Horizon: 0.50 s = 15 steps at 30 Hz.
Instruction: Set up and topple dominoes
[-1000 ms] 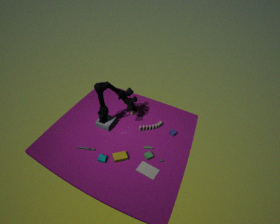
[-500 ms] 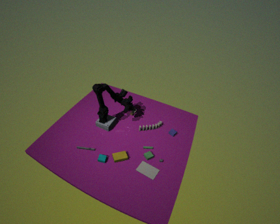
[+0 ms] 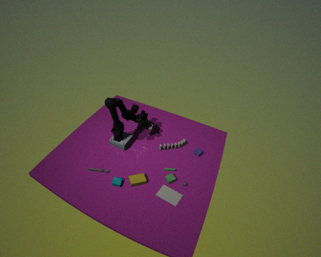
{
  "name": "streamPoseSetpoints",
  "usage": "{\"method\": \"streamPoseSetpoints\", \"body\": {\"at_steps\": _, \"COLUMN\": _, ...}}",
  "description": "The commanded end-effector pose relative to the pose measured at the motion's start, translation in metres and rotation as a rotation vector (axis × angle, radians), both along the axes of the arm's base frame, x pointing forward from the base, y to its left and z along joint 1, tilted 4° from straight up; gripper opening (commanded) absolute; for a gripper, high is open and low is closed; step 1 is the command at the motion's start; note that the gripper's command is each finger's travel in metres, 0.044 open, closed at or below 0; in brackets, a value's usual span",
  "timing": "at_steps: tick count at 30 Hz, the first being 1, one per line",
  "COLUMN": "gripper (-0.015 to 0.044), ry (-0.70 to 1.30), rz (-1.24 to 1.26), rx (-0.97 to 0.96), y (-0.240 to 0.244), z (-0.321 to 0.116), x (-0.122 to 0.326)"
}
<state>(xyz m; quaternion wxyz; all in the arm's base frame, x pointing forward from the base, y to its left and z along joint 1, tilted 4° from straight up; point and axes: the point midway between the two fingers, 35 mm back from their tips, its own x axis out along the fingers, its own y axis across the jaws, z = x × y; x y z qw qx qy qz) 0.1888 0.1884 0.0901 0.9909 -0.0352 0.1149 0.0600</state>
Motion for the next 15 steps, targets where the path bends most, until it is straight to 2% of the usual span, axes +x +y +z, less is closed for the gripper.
{"method": "streamPoseSetpoints", "body": {"at_steps": 1, "gripper": 0.003, "ry": -0.045, "rz": -0.016, "rx": 0.036, "y": -0.009, "z": 0.004, "x": -0.006}}
{"method": "streamPoseSetpoints", "body": {"at_steps": 15, "gripper": 0.003, "ry": -0.083, "rz": -0.033, "rx": 0.074, "y": -0.02, "z": 0.006, "x": -0.012}}
